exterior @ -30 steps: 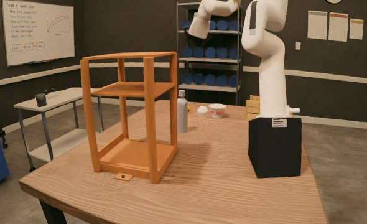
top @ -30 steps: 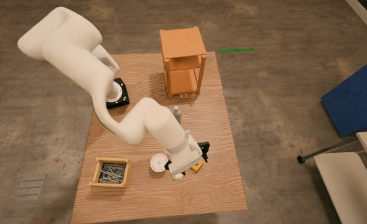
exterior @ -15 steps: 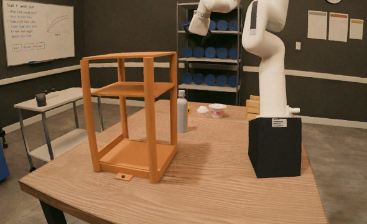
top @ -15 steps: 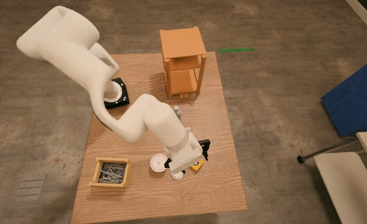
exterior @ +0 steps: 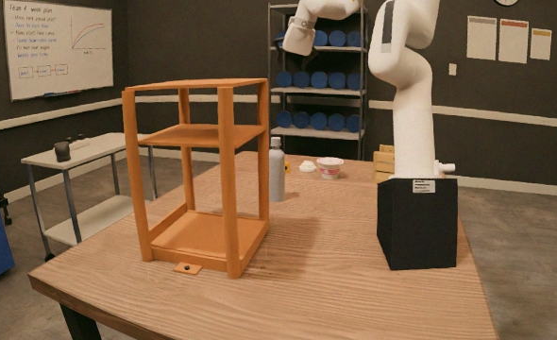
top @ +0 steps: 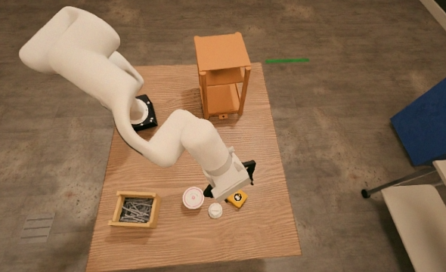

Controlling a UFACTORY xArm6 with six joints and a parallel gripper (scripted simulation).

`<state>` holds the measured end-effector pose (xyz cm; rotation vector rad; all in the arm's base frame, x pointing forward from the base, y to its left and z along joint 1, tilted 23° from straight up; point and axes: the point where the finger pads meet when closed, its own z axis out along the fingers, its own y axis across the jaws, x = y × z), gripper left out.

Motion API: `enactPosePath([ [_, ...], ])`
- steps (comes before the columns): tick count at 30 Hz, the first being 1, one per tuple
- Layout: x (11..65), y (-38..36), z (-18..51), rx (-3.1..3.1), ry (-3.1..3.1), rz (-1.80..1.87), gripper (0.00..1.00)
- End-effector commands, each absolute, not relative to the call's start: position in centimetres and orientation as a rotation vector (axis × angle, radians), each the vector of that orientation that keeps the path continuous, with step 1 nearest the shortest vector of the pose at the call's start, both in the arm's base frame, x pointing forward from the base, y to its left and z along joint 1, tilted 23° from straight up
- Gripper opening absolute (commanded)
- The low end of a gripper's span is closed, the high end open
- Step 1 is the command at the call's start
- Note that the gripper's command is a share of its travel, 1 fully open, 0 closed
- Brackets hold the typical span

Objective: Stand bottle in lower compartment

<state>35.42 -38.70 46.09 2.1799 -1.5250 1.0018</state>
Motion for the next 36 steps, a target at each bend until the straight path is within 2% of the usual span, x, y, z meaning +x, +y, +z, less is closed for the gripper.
enactPosePath([
  [1, 36.1, -37.5, 45.3, 2.225, -1.477, 0.971, 1.00],
  [21, 38.8, -27.8, 37.9, 2.532, -1.055, 0.672, 1.00],
  [36, 38.4, -19.9, 32.3, 2.692, -0.631, 0.411, 1.00],
])
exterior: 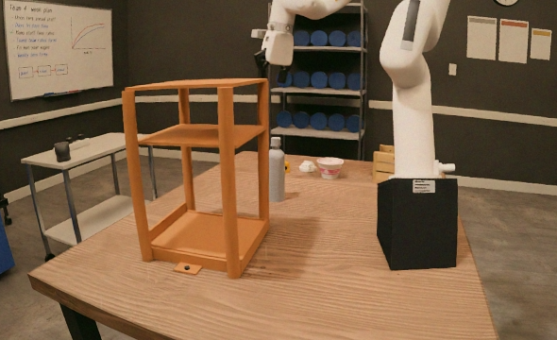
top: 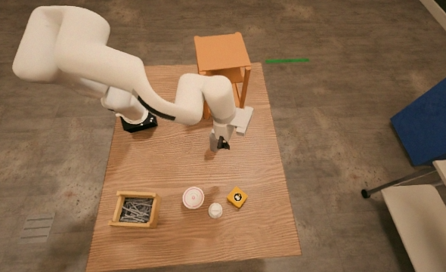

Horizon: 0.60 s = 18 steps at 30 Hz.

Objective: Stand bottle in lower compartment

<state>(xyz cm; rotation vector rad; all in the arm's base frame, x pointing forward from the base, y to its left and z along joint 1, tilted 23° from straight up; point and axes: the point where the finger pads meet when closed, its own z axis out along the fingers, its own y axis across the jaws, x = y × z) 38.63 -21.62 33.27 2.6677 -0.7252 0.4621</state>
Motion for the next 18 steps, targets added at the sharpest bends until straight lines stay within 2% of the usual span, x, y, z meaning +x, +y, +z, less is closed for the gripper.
enactPosePath([
  [1, 38.3, -19.3, 31.9, 2.700, -0.599, 0.392, 1.00],
  [18, 36.2, -13.5, 27.8, 2.743, -0.208, 0.171, 1.00],
])
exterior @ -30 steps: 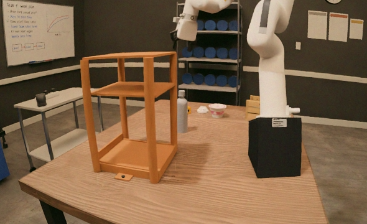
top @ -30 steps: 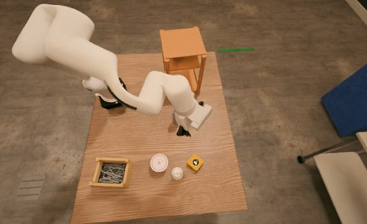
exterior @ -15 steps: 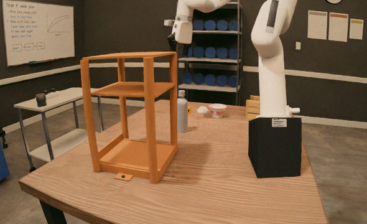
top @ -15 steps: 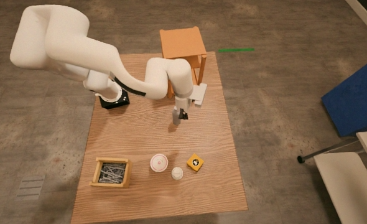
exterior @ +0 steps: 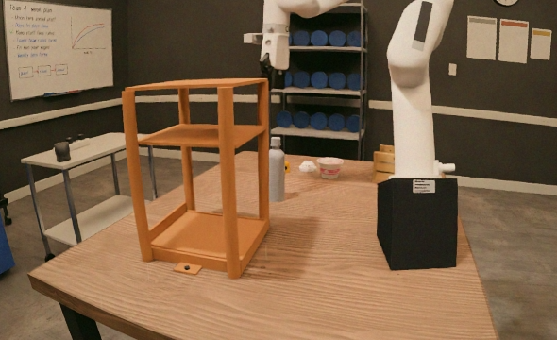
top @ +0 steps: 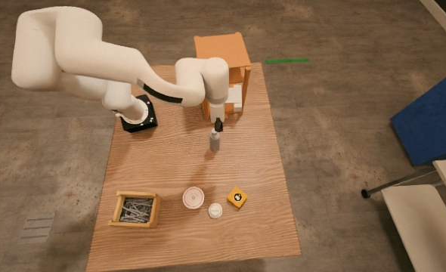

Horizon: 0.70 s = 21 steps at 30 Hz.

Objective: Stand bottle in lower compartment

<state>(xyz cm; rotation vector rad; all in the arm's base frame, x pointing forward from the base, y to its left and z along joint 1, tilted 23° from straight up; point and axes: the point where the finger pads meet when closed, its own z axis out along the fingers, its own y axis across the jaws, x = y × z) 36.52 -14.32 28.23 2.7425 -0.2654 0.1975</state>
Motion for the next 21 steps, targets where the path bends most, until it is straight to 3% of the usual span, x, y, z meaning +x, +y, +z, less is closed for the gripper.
enactPosePath([
  [1, 36.1, -13.2, 27.7, 2.743, -0.190, 0.161, 1.00],
  [21, 35.0, -11.5, 26.4, 2.737, -0.052, 0.085, 1.00],
])
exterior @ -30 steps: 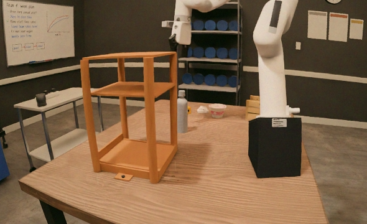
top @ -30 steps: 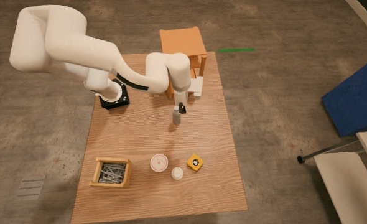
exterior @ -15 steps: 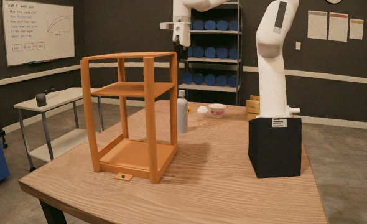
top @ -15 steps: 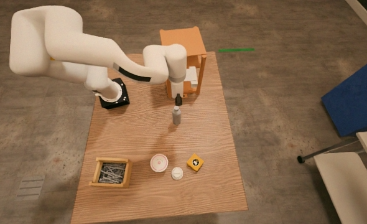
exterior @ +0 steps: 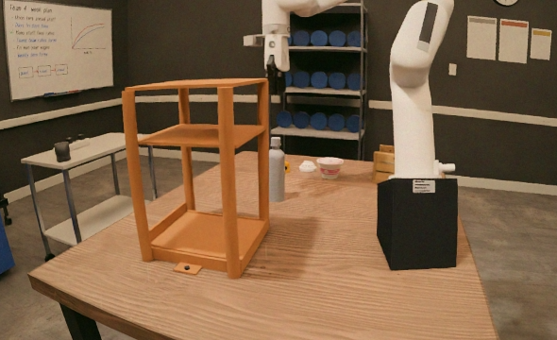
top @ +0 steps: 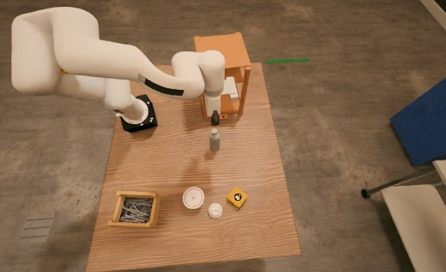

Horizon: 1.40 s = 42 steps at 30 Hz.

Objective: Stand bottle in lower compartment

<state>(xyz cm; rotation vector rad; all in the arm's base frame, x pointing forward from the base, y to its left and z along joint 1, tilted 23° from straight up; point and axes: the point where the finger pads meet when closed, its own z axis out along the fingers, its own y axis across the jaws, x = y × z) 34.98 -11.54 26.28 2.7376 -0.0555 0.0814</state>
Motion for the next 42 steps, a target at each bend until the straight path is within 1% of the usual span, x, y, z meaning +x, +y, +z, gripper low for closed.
enactPosePath([
  [1, 35.03, -11.48, 26.39, 2.737, -0.051, 0.084, 1.00],
  [14, 35.03, -11.47, 26.38, 2.737, -0.051, 0.084, 1.00],
  [15, 35.03, -11.47, 26.38, 2.737, -0.051, 0.084, 0.75],
  [42, 35.01, -11.46, 26.30, 2.769, -0.101, 0.052, 0.75],
])
